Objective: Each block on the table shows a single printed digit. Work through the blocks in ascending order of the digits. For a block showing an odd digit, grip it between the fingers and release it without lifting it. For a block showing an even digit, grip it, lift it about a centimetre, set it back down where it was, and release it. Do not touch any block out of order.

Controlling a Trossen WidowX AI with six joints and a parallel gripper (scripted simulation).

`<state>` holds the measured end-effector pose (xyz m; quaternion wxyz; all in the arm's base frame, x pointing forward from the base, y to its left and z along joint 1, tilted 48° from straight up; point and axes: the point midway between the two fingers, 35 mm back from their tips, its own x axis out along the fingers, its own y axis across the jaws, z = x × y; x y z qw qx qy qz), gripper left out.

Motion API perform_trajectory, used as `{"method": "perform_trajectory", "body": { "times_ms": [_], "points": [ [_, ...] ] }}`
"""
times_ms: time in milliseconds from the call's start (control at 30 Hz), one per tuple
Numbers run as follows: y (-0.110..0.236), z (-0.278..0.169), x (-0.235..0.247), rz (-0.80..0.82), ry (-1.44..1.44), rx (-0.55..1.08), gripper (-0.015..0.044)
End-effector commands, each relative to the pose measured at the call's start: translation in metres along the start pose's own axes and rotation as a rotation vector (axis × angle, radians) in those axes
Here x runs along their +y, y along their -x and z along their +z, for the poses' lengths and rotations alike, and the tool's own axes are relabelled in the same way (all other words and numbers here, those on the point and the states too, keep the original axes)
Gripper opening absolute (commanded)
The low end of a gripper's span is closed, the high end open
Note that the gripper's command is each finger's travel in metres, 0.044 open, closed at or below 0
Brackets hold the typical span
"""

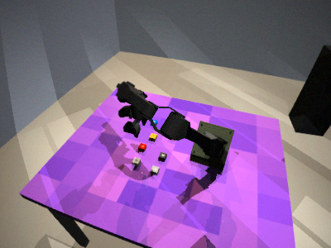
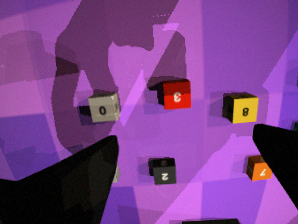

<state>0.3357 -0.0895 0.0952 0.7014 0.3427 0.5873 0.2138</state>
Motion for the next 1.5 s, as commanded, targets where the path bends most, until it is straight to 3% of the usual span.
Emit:
{"method": "perform_trajectory", "body": {
  "times_ms": [0,233,1067,1467],
  "points": [
    [-0.001,0.0,0.0,-0.002,0.005,0.002,0.04],
    [0.0,-0.029,-0.094,-0.008,0.004,0.003,0.04],
    [0.0,-0.029,-0.099,-0.007,0.003,0.002,0.04],
    [0.002,0.003,-0.204,-0.014,0.009,0.0,0.04]
  ]
}}
